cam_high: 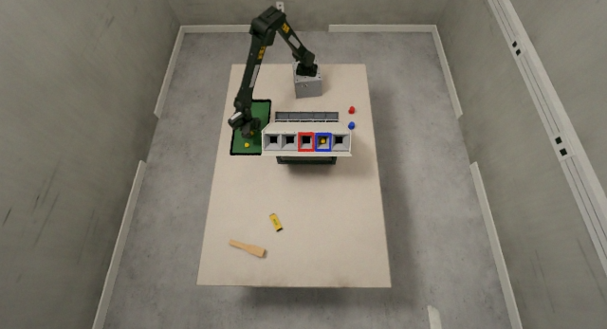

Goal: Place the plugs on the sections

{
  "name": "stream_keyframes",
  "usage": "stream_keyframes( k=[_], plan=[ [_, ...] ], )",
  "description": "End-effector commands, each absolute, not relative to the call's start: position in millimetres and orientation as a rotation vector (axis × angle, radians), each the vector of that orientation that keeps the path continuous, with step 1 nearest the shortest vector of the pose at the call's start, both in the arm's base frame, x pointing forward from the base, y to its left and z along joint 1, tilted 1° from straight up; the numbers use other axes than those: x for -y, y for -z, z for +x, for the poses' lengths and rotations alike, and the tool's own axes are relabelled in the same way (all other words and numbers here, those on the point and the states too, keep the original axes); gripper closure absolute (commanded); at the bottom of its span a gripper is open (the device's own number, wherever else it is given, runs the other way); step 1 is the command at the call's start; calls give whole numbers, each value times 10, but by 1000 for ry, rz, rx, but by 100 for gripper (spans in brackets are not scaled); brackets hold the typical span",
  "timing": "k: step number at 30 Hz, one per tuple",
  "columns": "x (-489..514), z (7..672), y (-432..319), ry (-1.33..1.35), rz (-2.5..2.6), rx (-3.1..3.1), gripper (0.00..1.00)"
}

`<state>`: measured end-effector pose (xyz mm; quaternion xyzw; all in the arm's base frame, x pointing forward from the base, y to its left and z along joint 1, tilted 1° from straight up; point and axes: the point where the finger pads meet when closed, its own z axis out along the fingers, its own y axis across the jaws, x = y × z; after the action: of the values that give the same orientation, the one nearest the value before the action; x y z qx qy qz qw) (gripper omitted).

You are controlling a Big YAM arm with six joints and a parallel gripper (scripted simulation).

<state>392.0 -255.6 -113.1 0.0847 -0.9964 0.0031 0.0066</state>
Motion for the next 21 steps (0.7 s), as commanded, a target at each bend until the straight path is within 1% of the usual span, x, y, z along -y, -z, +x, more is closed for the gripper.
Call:
stream_keyframes(
  k=[1, 21],
  plan=[
    [2620, 4085, 932, -44, 268, 3147, 20],
    [2658, 4184, 812, -27, 267, 3132, 20]
  ],
)
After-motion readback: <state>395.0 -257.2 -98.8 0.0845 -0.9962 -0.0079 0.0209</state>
